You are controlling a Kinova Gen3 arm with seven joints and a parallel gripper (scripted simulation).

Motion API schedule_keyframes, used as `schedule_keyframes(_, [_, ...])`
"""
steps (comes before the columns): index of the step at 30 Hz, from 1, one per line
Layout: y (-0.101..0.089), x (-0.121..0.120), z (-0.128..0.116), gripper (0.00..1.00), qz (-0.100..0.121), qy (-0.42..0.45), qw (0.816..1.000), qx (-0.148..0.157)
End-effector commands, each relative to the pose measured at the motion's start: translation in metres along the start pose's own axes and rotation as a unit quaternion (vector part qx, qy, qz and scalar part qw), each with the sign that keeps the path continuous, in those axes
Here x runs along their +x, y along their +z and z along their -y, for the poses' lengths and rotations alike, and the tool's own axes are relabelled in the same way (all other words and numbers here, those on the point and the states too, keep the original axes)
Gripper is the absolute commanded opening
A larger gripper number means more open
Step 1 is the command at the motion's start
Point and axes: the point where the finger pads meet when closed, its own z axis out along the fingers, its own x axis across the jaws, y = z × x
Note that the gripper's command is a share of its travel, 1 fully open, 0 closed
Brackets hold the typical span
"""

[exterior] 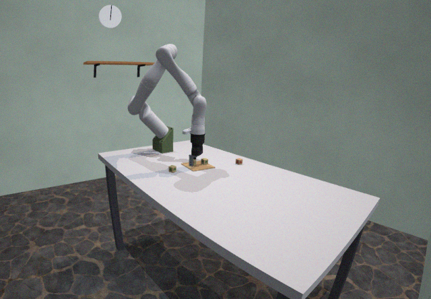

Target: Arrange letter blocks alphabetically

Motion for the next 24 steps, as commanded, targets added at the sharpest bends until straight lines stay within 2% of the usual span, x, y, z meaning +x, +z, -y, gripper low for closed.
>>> schedule_keyframes(1, [-0.0007, 0.0001, -0.0007, 0.87, 0.000, 0.000, 1.000, -0.001])
schedule_keyframes(6, [-0.0007, 0.0001, -0.0007, 0.87, 0.000, 0.000, 1.000, -0.001])
schedule_keyframes(7, [-0.0007, 0.0001, -0.0007, 0.57, 0.000, 0.000, 1.000, -0.001])
schedule_keyframes(24, [-0.0007, 0.0001, -0.0007, 0.57, 0.000, 0.000, 1.000, -0.001])
